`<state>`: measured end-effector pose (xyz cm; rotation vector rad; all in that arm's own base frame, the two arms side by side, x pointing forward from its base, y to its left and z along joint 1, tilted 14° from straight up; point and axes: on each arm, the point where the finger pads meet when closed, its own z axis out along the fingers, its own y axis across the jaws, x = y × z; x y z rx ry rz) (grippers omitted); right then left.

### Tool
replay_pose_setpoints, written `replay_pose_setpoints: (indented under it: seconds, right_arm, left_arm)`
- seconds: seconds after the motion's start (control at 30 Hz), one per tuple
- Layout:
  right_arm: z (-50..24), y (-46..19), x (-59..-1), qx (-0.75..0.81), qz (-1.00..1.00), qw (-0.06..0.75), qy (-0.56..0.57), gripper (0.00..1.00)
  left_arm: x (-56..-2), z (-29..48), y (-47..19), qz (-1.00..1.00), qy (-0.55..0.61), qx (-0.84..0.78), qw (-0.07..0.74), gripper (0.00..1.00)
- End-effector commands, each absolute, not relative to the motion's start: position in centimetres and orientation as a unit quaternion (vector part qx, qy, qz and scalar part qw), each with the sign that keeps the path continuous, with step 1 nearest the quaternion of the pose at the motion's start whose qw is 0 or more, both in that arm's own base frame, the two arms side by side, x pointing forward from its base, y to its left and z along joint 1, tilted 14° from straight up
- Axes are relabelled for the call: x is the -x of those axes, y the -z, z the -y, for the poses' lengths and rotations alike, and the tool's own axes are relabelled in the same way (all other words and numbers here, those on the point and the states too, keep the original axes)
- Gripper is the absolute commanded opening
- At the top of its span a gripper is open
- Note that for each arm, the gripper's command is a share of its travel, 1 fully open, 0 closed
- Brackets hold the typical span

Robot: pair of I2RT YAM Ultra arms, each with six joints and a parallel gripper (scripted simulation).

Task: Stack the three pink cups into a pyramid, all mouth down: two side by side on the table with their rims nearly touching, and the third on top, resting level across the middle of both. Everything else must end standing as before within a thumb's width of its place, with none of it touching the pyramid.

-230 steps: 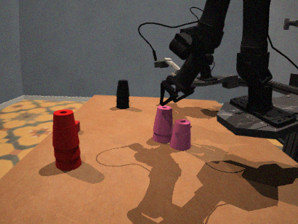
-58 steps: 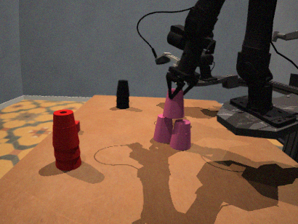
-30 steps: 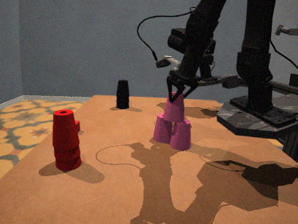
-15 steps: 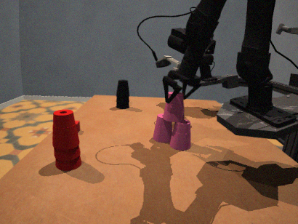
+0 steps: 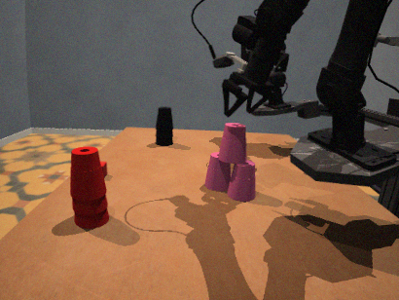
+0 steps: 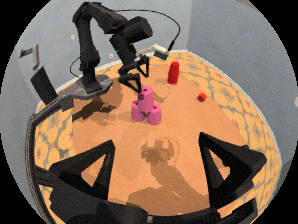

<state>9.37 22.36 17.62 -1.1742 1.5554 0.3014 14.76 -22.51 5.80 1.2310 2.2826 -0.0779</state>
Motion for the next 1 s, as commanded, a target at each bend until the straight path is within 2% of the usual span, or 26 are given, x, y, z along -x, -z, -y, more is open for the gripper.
replay_pose_setpoints:
  seconds: [0.0, 0.07, 0.3, 0.57, 0.63, 0.97]
  right_arm:
    - [-23.1, -19.3, -9.4, 0.479, -0.654, 0.564, -0.157, 1.0]
    - [-23.1, -19.3, -9.4, 0.479, -0.654, 0.564, -0.157, 1.0]
    - [-24.4, -19.0, -13.5, 0.429, -0.697, 0.554, -0.152, 1.0]
    - [-23.4, -17.5, -20.6, 0.356, -0.751, 0.542, -0.121, 1.0]
    - [-23.4, -17.5, -20.6, 0.356, -0.751, 0.542, -0.121, 1.0]
    - [-15.4, -14.7, -31.1, 0.216, -0.82, 0.527, -0.06, 1.0]
  left_arm:
    - [-14.8, 22.3, -7.0, -0.845, 0.024, -0.448, 0.29, 1.0]
    - [-14.8, 22.3, -7.0, -0.845, 0.024, -0.448, 0.29, 1.0]
    - [-15.0, 22.2, -7.2, -0.814, 0.061, -0.432, 0.384, 1.0]
    - [-14.5, 21.5, -6.6, -0.798, 0.075, -0.43, 0.415, 1.0]
    - [-14.5, 21.5, -6.6, -0.798, 0.075, -0.43, 0.415, 1.0]
    - [-14.3, 21.3, -6.4, -0.794, 0.08, -0.431, 0.421, 1.0]
